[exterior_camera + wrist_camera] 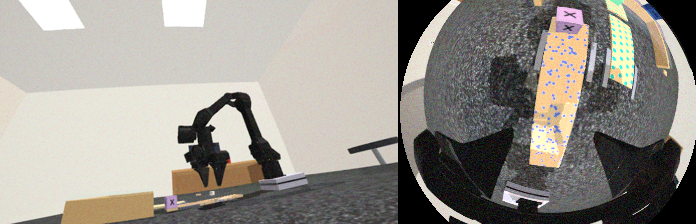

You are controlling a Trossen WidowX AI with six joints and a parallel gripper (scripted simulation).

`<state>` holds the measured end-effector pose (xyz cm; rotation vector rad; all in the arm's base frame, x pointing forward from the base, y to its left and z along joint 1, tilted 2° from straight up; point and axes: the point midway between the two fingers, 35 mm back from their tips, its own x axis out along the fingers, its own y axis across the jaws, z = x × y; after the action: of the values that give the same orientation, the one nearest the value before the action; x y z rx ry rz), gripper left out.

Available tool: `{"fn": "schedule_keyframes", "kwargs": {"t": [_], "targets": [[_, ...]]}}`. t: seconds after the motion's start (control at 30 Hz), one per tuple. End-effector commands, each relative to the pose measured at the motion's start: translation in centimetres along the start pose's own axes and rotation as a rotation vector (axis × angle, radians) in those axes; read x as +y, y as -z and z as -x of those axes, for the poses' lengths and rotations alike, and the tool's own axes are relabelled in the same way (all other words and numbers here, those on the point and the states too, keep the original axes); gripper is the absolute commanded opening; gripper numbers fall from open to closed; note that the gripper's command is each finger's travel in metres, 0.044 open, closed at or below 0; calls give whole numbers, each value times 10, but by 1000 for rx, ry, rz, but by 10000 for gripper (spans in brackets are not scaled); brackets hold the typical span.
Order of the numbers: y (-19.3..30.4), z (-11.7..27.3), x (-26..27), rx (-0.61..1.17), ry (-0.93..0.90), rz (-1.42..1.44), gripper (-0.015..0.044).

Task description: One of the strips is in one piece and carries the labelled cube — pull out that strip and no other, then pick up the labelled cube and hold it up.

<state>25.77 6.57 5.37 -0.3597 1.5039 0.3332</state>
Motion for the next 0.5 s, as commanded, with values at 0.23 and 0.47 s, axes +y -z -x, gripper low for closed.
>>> {"fn": "schedule_keyframes", "kwargs": {"t": [0.23,0.47], "targets": [[-37,5,-4,-8,1,-1,440],[-60,8,-6,-10,1,-1,440]]}}
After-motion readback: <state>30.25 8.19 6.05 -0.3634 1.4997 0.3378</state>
